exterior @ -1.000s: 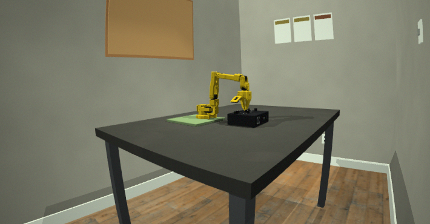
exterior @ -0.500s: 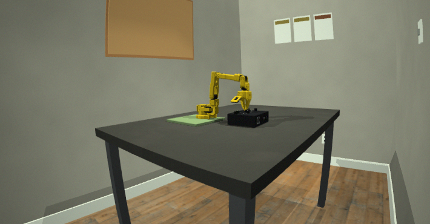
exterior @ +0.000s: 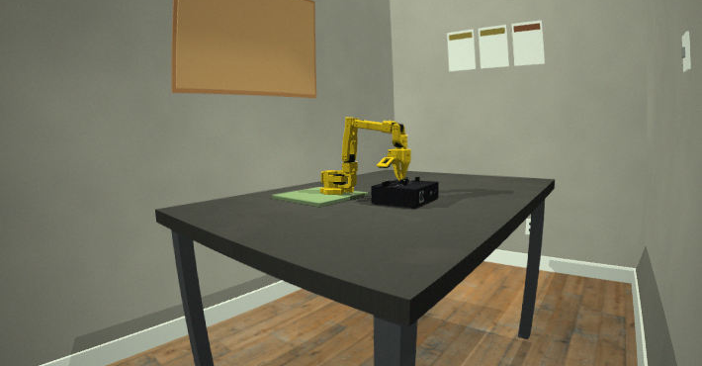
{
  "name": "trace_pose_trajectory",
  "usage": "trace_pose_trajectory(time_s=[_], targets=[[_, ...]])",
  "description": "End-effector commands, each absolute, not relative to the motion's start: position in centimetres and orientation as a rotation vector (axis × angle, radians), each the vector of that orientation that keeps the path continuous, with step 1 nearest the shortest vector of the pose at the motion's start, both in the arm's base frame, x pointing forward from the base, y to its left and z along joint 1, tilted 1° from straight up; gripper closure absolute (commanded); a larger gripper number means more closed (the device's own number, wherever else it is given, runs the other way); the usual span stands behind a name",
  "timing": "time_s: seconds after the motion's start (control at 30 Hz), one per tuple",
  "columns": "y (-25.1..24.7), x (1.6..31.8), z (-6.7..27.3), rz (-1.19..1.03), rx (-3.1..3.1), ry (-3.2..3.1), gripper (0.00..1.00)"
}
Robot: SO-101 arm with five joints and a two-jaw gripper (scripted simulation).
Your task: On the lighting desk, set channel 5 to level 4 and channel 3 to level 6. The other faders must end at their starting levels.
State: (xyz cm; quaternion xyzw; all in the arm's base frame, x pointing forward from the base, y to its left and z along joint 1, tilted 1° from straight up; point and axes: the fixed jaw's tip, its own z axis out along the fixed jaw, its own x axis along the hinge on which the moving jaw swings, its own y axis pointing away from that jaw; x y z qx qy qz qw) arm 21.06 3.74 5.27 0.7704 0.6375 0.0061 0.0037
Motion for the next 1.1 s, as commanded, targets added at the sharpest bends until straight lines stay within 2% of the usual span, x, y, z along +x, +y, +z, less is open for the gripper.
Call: trace_pose_trajectory(time_s=[0.0,1.07], targets=[[3.57,21.19,5.18,0.008,2.419,2.000,1.00],[3.53,20.38,5.17,0.008,2.414,2.006,1.00]])
